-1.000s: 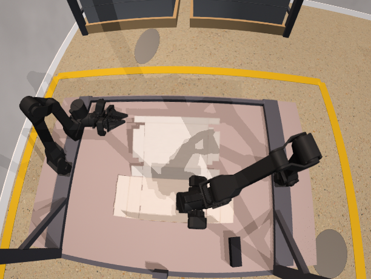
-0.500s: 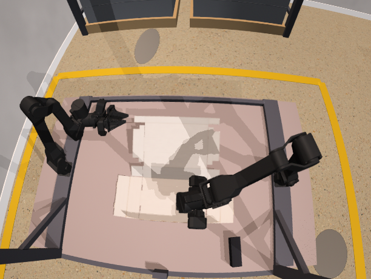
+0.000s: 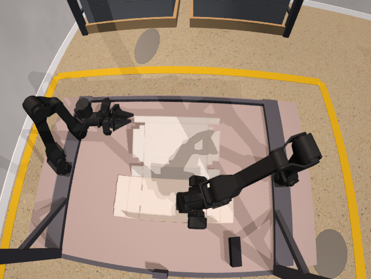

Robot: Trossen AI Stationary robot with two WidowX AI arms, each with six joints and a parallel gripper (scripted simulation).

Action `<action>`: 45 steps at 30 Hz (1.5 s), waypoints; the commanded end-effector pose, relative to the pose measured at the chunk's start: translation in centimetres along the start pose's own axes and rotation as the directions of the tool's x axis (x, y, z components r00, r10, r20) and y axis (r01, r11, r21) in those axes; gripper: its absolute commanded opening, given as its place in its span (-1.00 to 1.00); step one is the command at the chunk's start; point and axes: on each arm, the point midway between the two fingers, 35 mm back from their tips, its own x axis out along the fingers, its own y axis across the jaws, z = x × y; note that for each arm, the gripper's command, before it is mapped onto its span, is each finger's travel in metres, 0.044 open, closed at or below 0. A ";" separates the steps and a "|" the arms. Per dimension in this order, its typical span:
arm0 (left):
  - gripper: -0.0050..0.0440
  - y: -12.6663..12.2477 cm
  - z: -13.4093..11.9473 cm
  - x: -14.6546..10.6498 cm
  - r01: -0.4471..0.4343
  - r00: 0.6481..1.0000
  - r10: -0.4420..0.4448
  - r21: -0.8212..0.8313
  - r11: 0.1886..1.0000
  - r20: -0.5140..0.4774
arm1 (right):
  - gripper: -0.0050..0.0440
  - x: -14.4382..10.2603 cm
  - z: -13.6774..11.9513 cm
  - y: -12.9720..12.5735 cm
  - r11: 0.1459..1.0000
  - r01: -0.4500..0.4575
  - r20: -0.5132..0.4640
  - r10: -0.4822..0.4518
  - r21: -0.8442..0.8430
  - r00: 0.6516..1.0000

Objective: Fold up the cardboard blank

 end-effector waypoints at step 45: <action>0.34 -1.3 0.6 7.2 0.013 1.000 -0.013 0.006 1.000 0.014 | 0.03 2.4 -3.7 -0.8 1.000 0.028 -0.131 -0.028 -0.004 0.991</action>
